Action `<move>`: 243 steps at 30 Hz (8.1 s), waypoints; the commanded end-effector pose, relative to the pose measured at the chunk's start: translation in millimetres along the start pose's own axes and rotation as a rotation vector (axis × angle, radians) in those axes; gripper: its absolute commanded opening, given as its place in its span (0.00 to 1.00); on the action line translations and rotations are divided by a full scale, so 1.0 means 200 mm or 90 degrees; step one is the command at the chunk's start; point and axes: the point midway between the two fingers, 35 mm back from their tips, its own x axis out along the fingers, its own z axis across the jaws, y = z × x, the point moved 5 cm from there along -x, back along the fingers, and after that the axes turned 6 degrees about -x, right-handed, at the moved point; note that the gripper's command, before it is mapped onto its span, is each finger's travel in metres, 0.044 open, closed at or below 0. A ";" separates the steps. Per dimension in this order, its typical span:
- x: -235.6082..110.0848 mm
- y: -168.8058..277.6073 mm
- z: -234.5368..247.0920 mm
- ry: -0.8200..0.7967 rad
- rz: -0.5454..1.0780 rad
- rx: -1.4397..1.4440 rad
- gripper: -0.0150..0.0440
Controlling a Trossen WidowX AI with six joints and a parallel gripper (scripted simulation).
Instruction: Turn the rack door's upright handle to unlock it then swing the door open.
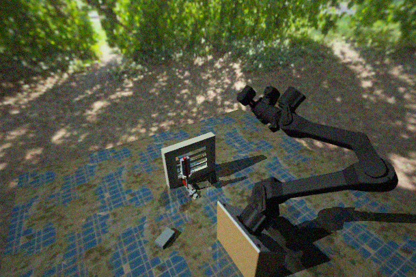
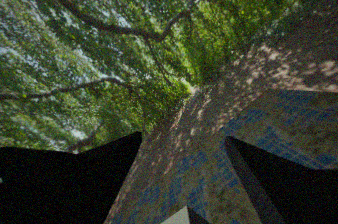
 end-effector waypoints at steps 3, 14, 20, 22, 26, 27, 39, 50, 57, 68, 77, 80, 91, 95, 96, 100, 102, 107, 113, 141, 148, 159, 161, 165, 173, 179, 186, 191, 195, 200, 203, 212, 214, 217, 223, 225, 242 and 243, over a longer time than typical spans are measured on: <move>0.03 0.02 0.01 -0.002 0.024 0.008 0.80; 0.19 0.19 0.13 -0.014 0.204 0.044 0.73; 0.25 0.29 0.21 -0.016 0.300 0.044 0.73; 0.27 0.33 0.23 -0.014 0.332 0.045 0.73; 0.30 0.39 0.28 -0.008 0.394 0.044 0.73; 0.31 0.41 0.29 -0.007 0.409 0.043 0.73; 0.35 0.60 0.44 0.025 0.584 0.007 0.73; 0.35 0.77 0.58 0.068 0.724 -0.061 0.73; 0.33 0.86 0.66 0.101 0.801 -0.121 0.73; 0.29 0.99 0.78 0.159 0.896 -0.240 0.73; 0.24 1.08 0.87 0.207 0.949 -0.357 0.73; 0.23 1.11 0.90 0.223 0.961 -0.399 0.73; 0.22 1.16 0.90 0.235 0.968 -0.435 0.73; 0.22 1.19 0.88 0.235 0.968 -0.435 0.73; 0.22 1.19 0.88 0.235 0.968 -0.435 0.73; 0.23 1.22 0.86 0.235 0.968 -0.435 0.73; 0.23 1.23 0.85 0.235 0.968 -0.435 0.73; 0.23 1.26 0.82 0.235 0.968 -0.435 0.73; 0.23 1.30 0.79 0.236 0.968 -0.435 0.73; 0.23 1.40 0.70 0.237 0.968 -0.436 0.39; 0.23 1.40 0.70 0.237 0.968 -0.436 0.31; 0.23 1.40 0.70 0.155 0.996 -0.522 0.27; 0.23 1.40 0.70 0.107 1.009 -0.570 0.27; 0.23 1.40 0.70 0.007 1.032 -0.667 0.27; 0.23 1.40 0.70 -0.204 1.058 -0.856 0.27; 0.23 1.40 0.70 -0.372 1.057 -0.993 0.27; 0.23 1.40 0.70 -0.578 1.032 -1.146 0.27; 0.23 1.40 0.70 -0.732 0.996 -1.249 0.27; 0.23 1.40 0.70 -0.837 0.963 -1.314 0.27; 0.23 1.40 0.70 -0.843 0.961 -1.317 0.27; 0.23 1.40 0.70 -0.843 0.961 -1.317 0.36; 0.23 1.40 0.70 -0.843 0.961 -1.317 0.73; 0.23 1.40 0.70 -0.821 0.969 -1.304 0.73; 0.23 1.40 0.70 -0.731 0.996 -1.248 0.73; 0.23 1.40 0.70 -0.546 1.037 -1.124 0.73; 0.23 1.40 0.70 -0.486 1.046 -1.080 0.73; 0.23 1.40 0.70 -0.014 1.036 -0.687 0.73; 0.23 1.40 0.70 0.011 1.032 -0.663 0.73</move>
